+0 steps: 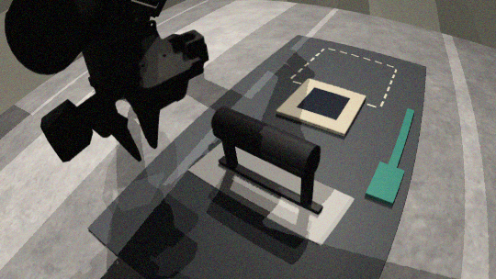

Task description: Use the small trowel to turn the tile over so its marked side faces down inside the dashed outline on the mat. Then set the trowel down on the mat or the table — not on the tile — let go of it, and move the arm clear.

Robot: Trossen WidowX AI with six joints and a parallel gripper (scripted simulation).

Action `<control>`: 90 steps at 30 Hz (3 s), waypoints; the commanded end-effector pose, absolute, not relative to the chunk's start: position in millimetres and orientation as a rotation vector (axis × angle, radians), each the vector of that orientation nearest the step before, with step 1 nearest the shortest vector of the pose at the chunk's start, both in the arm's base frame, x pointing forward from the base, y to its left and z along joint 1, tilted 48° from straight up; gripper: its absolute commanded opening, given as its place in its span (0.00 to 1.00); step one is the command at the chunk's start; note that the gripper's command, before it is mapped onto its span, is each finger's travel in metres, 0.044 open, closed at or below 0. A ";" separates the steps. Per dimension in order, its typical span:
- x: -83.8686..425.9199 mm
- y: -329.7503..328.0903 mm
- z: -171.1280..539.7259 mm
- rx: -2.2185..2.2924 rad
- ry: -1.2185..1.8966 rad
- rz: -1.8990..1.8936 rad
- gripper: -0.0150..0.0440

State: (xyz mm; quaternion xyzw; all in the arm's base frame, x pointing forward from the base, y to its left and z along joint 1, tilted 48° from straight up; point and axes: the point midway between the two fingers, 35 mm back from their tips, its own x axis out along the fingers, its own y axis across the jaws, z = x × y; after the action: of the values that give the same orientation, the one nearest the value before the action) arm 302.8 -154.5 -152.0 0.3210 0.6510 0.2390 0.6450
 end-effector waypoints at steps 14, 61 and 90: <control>302.8 -154.5 -152.0 0.731 1.482 0.544 0.25; 402.0 -99.8 -91.8 0.753 1.491 0.528 0.71; 402.6 -89.0 -102.2 0.754 1.491 0.529 0.47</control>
State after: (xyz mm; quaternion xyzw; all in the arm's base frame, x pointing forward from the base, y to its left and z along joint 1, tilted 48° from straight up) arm 402.4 -89.2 -101.9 0.3288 0.6537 0.2333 0.6405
